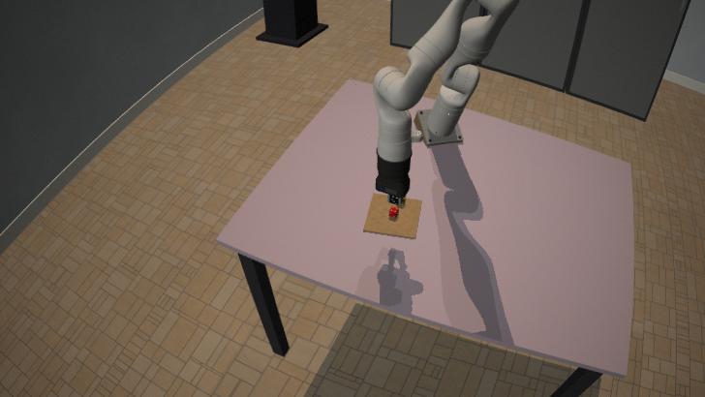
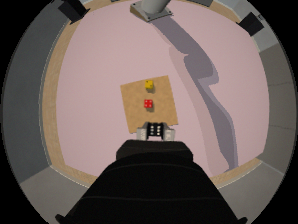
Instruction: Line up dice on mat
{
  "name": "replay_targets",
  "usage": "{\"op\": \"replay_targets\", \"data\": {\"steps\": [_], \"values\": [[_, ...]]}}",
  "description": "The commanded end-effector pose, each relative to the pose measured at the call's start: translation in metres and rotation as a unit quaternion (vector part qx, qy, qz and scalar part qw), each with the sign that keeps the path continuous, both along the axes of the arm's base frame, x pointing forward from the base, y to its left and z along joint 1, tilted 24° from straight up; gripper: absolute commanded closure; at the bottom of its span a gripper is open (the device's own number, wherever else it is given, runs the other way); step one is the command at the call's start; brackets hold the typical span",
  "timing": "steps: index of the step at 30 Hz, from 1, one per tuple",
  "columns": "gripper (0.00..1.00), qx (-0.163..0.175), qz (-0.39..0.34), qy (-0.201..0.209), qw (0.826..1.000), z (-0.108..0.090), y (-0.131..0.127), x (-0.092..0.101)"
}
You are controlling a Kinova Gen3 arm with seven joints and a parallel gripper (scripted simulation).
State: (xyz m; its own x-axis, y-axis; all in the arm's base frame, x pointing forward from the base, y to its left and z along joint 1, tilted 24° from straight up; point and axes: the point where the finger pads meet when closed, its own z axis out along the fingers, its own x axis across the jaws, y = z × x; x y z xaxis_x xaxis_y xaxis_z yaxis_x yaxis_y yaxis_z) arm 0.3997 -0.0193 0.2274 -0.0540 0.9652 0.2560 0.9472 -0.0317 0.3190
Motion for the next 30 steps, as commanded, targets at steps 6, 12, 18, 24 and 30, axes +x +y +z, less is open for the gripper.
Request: {"op": "replay_targets", "data": {"steps": [6, 12, 18, 24, 30], "values": [[0.6, -0.004, -0.002, 0.0, 1.0, -0.003, -0.015, 0.004], [0.6, -0.004, -0.002, 0.0, 1.0, -0.003, -0.016, 0.005], [0.6, -0.004, -0.002, 0.0, 1.0, -0.003, -0.016, 0.005], [0.6, -0.004, -0.002, 0.0, 1.0, -0.004, -0.016, 0.005], [0.6, -0.004, -0.002, 0.001, 1.0, -0.014, -0.013, 0.009]]}}
